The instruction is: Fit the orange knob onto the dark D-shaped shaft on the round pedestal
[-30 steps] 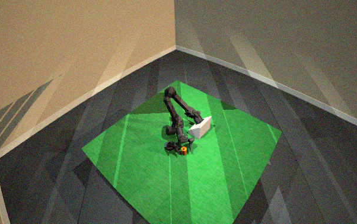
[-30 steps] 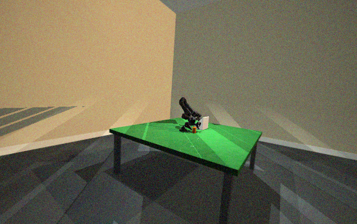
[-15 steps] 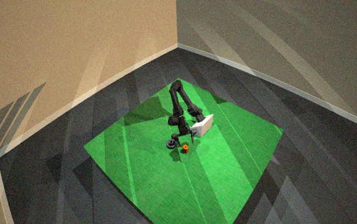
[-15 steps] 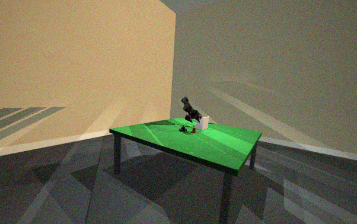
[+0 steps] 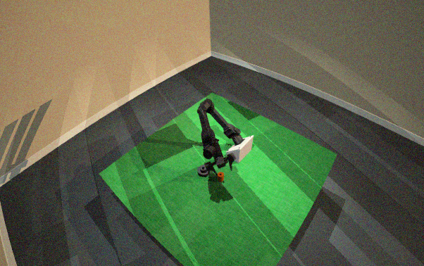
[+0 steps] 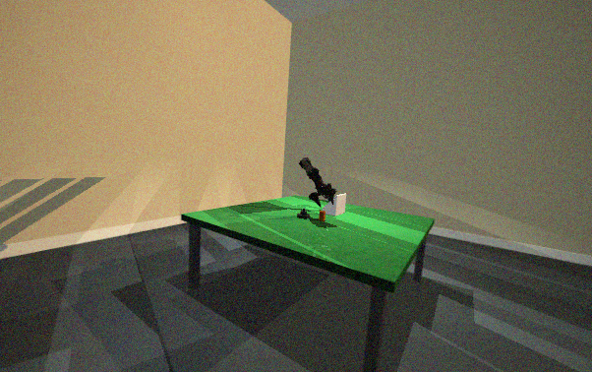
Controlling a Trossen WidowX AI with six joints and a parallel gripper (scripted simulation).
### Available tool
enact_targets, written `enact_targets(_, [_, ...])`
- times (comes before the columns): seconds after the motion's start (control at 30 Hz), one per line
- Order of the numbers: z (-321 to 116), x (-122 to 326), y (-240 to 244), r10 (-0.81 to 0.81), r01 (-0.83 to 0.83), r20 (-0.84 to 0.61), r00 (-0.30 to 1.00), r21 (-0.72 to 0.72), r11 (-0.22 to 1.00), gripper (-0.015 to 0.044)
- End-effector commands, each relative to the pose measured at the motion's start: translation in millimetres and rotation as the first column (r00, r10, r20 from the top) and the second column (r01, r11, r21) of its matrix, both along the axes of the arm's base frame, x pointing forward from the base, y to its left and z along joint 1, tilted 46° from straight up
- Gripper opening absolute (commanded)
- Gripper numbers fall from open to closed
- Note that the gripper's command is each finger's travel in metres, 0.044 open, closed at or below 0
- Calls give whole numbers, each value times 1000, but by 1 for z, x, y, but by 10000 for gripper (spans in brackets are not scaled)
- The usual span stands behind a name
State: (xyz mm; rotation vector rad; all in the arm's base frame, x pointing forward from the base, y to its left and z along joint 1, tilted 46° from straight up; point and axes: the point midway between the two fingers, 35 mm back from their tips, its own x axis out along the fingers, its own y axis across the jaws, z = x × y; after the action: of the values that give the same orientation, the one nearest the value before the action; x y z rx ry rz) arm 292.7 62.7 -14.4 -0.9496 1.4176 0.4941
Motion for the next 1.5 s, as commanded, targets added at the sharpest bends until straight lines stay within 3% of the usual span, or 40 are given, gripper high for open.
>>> enact_targets(0.0, [22,0,7,-131,60,-130,983,-445,893,440])
enact_targets(0.1, [29,3,11,-134,49,-128,983,-522,852,440])
enact_targets(0.73, [29,3,11,-146,65,-116,982,-522,851,440])
enact_targets(0.9, [29,3,11,-434,466,182,883,-455,759,440])
enact_targets(1.07, [29,3,11,-672,802,442,593,-255,540,440])
enact_targets(1.17, [29,3,11,-704,847,479,525,-208,490,440])
enact_targets(1.47, [29,3,11,-704,847,479,525,-208,490,440])
